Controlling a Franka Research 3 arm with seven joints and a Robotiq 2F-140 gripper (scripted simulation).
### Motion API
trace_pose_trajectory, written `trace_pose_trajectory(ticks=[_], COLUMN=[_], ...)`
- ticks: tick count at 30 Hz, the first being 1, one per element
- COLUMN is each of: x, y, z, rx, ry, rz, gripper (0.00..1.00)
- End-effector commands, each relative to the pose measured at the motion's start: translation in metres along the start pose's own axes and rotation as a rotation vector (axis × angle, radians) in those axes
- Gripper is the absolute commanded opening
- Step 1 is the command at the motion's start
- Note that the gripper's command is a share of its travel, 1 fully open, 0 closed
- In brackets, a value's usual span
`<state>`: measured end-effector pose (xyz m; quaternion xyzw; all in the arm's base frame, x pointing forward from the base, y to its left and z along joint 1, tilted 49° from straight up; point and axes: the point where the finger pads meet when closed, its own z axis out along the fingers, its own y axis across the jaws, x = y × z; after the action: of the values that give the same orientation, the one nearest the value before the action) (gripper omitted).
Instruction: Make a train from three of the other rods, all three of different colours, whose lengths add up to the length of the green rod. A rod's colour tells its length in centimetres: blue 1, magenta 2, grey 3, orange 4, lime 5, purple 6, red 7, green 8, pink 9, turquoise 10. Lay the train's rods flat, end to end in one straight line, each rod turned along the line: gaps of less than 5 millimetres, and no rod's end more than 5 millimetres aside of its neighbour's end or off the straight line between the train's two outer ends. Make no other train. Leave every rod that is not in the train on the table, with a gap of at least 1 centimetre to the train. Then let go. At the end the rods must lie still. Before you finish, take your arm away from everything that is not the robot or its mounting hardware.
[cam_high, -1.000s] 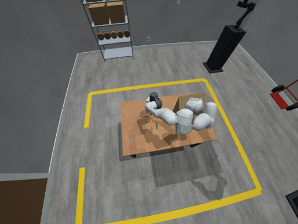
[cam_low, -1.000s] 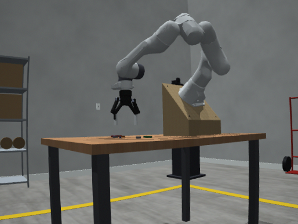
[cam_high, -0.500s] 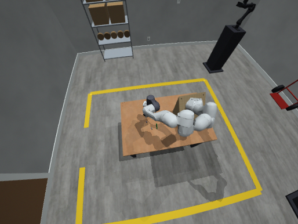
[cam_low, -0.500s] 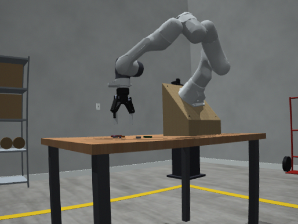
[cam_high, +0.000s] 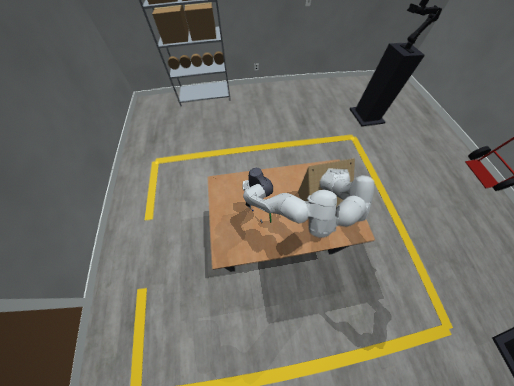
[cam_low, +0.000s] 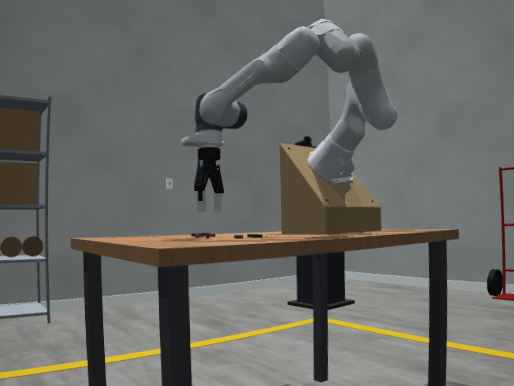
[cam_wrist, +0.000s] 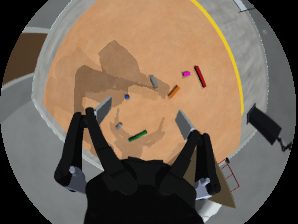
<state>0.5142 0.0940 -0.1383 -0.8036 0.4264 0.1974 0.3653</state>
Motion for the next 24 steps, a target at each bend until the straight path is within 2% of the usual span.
trace_pose_trajectory(ticks=[1, 17, 18, 24], x=[-0.001, -0.010, -0.010, -0.010], y=[-0.010, -0.051, -0.051, -0.051], z=[-0.003, -0.010, -0.010, -0.010], rx=[0.003, 0.000, 0.000, 0.000], ry=[0.006, 0.012, 0.012, 0.012], rz=[-0.167, -0.452, -0.452, -0.452], gripper=[1.00, 1.00, 0.15, 0.15])
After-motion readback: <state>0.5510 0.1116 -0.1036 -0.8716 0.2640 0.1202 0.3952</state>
